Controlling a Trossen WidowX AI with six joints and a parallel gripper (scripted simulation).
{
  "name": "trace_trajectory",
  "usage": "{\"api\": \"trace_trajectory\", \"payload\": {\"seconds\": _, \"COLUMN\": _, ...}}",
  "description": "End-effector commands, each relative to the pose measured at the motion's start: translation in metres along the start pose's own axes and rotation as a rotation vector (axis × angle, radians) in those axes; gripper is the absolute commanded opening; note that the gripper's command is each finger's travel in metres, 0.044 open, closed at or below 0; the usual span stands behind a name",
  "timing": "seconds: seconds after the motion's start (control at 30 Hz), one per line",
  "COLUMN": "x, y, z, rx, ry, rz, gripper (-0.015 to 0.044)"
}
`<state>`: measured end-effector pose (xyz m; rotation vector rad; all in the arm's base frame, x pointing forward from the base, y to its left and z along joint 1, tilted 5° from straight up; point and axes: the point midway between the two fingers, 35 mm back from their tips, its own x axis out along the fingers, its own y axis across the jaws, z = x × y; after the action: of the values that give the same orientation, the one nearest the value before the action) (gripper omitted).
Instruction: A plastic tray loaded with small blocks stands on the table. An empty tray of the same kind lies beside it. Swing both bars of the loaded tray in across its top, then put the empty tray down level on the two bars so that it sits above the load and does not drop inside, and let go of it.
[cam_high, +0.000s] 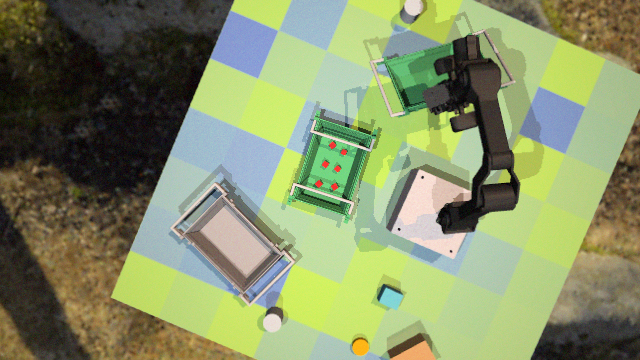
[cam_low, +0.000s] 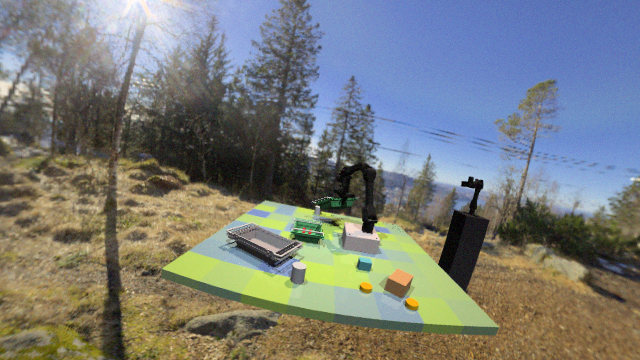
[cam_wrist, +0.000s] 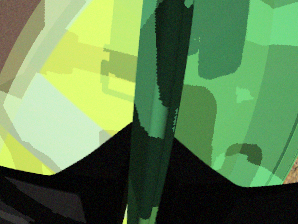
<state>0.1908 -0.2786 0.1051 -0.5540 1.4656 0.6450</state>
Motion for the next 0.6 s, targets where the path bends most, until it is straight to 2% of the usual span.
{"api": "trace_trajectory", "payload": {"seconds": 0.0, "x": -0.007, "y": -0.003, "z": 0.015, "rx": -0.041, "ry": -0.001, "rz": -0.025, "gripper": 0.0}}
{"api": "trace_trajectory", "payload": {"seconds": 0.57, "x": -0.008, "y": -0.002, "z": 0.085, "rx": -0.24, "ry": -0.003, "rz": -0.029, "gripper": 0.0}}
